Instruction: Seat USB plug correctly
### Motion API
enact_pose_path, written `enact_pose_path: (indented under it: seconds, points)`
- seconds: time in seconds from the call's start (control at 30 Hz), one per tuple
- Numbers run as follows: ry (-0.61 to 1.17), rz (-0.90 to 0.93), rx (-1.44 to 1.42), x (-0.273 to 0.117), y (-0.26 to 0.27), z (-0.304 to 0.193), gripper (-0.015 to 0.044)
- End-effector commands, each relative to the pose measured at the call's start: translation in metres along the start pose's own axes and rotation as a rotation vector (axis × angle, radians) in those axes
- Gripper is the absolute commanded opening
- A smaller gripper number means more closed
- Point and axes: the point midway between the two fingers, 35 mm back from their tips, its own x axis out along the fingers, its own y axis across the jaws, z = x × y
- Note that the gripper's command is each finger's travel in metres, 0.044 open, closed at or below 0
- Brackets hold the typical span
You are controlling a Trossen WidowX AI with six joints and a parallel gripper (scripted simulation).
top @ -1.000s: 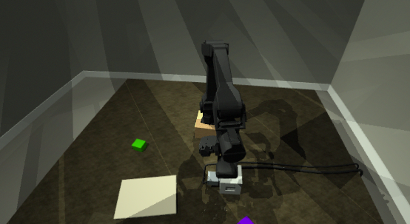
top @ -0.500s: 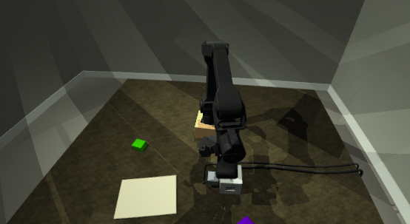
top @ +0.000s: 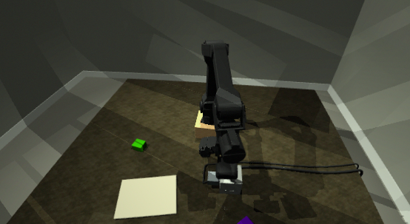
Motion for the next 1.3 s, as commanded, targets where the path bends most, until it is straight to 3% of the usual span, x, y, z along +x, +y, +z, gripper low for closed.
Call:
enact_pose_path:
  seconds: [0.0, 1.27]
  points:
    - [0.004, 0.000, -0.006, 0.0011, 0.0002, -0.0005, 0.0000]
    - [0.004, 0.000, -0.006, 0.0057, 0.0002, -0.0001, 0.0000]
